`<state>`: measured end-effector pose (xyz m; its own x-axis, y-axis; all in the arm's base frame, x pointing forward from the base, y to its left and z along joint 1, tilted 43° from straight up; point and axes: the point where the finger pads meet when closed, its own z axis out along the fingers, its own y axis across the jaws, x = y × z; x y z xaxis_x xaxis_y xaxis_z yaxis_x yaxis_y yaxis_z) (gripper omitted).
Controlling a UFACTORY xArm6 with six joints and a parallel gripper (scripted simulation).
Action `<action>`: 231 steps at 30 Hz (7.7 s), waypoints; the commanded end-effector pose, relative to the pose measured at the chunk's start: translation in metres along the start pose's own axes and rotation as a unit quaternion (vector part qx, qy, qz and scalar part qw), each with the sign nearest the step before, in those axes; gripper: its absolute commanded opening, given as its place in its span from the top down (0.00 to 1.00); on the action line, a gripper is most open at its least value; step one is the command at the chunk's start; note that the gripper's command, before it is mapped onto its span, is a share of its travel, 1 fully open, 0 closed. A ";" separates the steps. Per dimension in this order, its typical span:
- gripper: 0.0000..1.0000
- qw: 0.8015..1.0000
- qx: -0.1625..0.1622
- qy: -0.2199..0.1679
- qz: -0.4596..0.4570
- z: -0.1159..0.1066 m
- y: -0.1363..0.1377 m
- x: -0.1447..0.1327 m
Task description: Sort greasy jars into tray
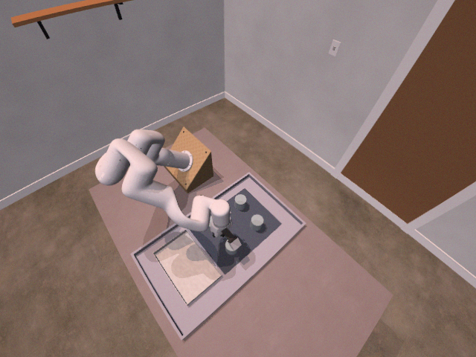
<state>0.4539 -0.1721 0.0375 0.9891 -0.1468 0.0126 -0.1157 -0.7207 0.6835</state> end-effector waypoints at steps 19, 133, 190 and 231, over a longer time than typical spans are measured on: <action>1.00 1.000 0.000 0.002 0.000 -0.001 0.000 0.001; 1.00 1.000 0.000 0.002 0.000 -0.001 -0.184 0.004; 1.00 1.000 0.000 0.002 0.000 -0.001 -0.184 0.011; 1.00 1.000 0.000 0.002 0.000 -0.002 -0.184 0.016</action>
<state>0.4888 -0.0418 -0.0881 0.9891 -0.1468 0.0124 -0.1155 -0.7201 0.6842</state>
